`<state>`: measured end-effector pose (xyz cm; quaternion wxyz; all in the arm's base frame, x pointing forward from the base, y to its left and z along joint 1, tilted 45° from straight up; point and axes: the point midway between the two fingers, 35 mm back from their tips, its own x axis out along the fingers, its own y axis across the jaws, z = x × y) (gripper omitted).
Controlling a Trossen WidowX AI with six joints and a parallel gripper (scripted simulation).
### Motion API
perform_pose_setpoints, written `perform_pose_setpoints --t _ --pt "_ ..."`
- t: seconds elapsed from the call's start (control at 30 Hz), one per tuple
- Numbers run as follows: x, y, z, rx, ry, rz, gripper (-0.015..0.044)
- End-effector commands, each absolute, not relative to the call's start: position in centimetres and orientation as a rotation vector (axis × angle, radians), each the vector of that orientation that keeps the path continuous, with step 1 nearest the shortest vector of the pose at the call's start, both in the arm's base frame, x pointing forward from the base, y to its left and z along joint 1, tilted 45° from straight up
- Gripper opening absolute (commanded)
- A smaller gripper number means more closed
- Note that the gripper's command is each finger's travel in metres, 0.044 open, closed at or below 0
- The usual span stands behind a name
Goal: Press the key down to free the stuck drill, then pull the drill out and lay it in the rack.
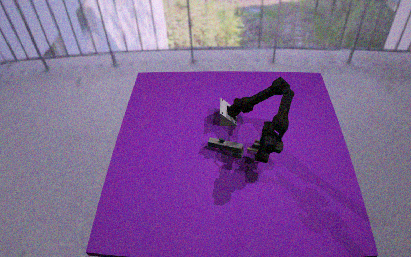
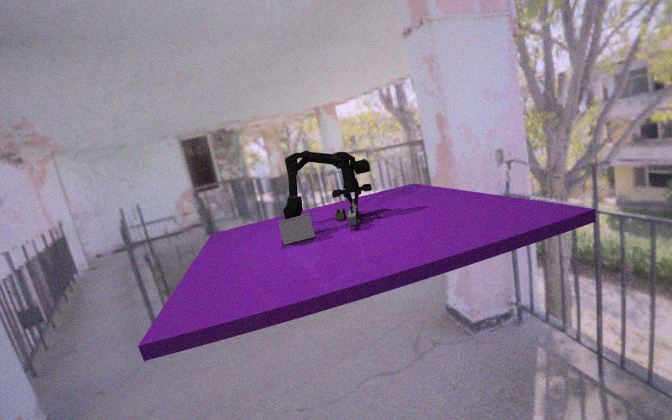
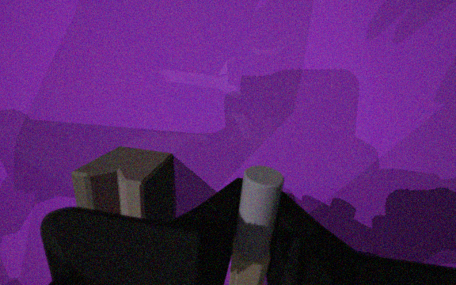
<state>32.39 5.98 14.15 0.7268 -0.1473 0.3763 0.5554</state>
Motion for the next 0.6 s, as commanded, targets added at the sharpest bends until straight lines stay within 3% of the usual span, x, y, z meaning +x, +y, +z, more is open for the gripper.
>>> perform_pose_setpoints --t 0.0,0.57 --pt "32.37 5.75 14.38 -0.33 0.824 1.224 0.0" --pt "32.03 5.03 14.69 -0.33 0.825 1.224 0.0"
